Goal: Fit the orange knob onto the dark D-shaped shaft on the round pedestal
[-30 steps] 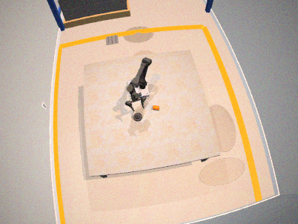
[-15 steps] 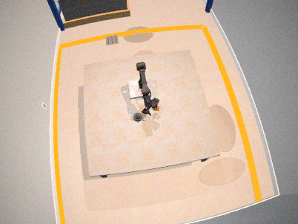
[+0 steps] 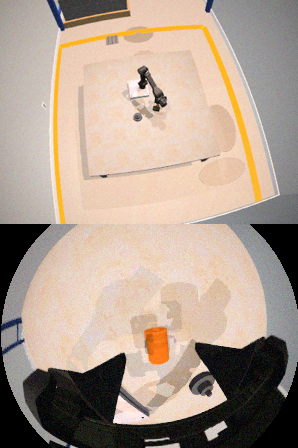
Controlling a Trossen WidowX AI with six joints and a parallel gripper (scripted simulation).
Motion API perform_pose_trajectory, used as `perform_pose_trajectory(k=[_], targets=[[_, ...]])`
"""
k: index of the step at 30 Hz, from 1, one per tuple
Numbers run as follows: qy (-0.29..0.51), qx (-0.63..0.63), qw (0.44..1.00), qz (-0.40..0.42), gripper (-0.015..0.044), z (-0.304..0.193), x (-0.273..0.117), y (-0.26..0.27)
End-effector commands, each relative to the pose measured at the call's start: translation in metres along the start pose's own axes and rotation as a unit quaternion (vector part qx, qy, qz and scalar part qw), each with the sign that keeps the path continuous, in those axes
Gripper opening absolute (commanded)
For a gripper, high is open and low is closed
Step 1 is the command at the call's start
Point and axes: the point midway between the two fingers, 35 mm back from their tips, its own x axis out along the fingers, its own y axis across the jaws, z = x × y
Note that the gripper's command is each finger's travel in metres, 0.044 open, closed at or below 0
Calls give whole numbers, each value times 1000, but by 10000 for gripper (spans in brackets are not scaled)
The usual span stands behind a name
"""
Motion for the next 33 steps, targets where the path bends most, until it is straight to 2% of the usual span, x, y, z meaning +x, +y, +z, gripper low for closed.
perform_pose_trajectory(k=[1,6,33], targets=[[8,-10,1000,-2,440,1,-2,0],[9,-10,1000,-2,440,0,22,0],[9,-10,1000,-2,440,0,60,0]])
